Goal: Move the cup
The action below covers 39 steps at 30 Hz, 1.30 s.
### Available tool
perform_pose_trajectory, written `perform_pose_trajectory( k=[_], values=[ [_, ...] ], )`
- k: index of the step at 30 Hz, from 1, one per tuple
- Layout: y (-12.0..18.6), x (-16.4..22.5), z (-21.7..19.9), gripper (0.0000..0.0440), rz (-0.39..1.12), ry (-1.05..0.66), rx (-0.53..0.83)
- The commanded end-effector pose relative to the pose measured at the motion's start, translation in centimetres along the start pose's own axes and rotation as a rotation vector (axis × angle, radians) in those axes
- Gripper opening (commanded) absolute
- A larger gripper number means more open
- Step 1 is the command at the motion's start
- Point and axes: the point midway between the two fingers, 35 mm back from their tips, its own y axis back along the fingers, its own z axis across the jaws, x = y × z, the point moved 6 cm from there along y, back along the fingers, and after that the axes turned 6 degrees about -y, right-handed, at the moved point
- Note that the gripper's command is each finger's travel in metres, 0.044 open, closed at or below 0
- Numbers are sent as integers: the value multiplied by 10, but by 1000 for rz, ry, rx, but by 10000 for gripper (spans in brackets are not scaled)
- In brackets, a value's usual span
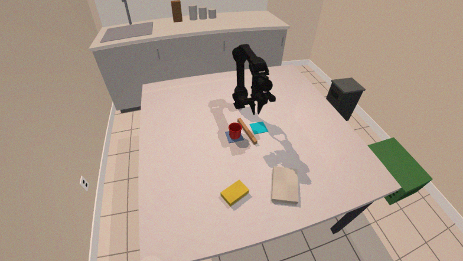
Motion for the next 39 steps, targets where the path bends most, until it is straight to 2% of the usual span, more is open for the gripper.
perform_pose_trajectory(
  k=[1,9,18,29,39],
  values=[
    [-3,-1,-5,100,54,27,17],
    [-18,3,-17,103,160,69,38],
    [-36,9,-32,126,255,103,51],
    [-62,20,-47,156,325,140,52],
    [-87,30,-58,166,370,183,40]
  ],
)
